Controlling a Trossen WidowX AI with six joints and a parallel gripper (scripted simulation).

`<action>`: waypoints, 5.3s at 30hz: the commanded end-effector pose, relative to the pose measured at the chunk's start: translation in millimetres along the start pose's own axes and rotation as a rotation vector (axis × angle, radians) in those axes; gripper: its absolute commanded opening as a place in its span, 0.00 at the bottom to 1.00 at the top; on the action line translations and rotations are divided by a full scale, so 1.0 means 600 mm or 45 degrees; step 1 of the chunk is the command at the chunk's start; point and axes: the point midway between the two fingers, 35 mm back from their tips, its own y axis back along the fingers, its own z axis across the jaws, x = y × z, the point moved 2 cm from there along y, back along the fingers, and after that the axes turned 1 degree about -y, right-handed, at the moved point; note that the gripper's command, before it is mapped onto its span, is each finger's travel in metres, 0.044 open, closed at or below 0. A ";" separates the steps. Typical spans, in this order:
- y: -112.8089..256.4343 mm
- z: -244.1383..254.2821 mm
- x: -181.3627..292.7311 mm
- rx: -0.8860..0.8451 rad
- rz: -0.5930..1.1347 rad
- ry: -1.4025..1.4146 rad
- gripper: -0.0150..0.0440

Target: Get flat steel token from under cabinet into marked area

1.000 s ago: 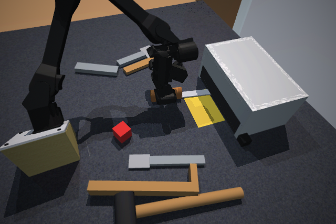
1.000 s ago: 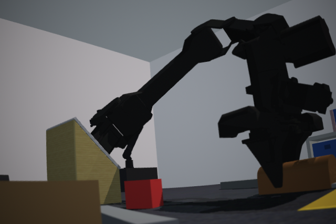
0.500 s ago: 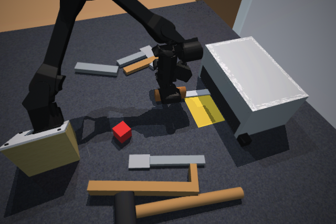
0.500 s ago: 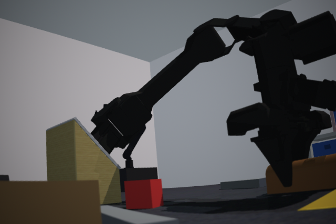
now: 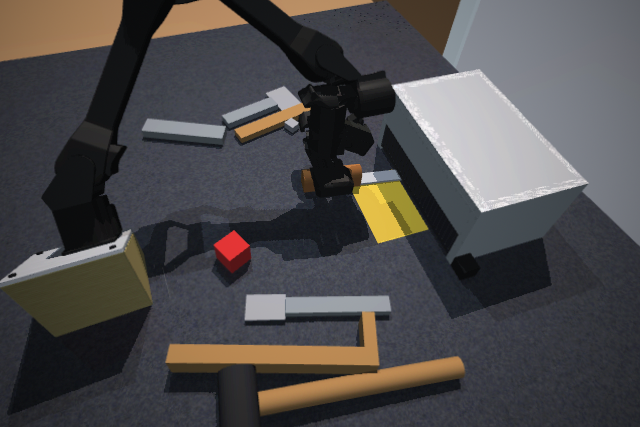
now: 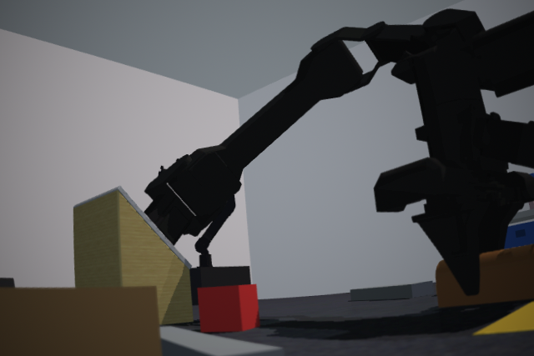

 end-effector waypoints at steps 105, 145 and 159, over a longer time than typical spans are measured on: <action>-0.003 -0.067 -0.060 0.002 -0.005 0.007 0.25; -0.004 -0.065 -0.001 0.002 -0.003 0.005 0.25; -0.004 -0.065 0.021 0.002 -0.002 0.004 0.25</action>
